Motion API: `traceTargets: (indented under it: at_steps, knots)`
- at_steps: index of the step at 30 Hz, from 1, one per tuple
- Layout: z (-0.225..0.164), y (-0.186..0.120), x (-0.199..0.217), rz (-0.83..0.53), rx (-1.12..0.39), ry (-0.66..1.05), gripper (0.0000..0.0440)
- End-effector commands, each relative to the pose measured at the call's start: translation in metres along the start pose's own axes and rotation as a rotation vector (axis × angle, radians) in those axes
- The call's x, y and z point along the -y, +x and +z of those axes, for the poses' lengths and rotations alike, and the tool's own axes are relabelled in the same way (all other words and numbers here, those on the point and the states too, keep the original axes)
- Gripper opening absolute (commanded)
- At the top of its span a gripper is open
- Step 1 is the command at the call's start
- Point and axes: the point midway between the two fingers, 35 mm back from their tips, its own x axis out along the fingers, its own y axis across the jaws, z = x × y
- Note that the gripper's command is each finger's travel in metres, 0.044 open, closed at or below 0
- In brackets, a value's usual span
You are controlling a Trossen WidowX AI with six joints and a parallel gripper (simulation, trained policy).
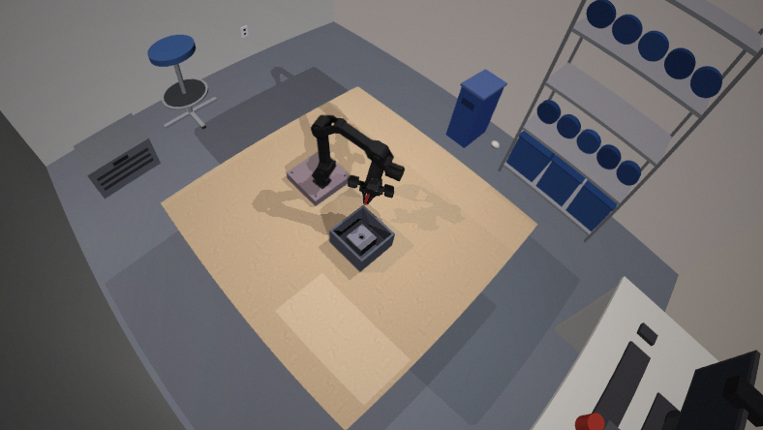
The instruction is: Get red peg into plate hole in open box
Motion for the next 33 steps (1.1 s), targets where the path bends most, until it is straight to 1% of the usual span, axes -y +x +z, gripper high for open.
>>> traceTargets:
  at_steps: [1, 11, 20, 27, 33]
  knots:
    - [0.017, 0.008, -0.001, -0.004, 0.008, 0.035, 0.0]
    - [0.057, 0.035, -0.004, 0.001, 0.006, 0.083, 0.0]
    - [0.084, 0.064, -0.006, 0.022, -0.017, 0.064, 0.0001]
    - [0.096, 0.086, -0.009, 0.05, -0.044, 0.013, 0.0]
    - [0.094, 0.104, -0.014, 0.074, -0.08, -0.051, 0.0004]
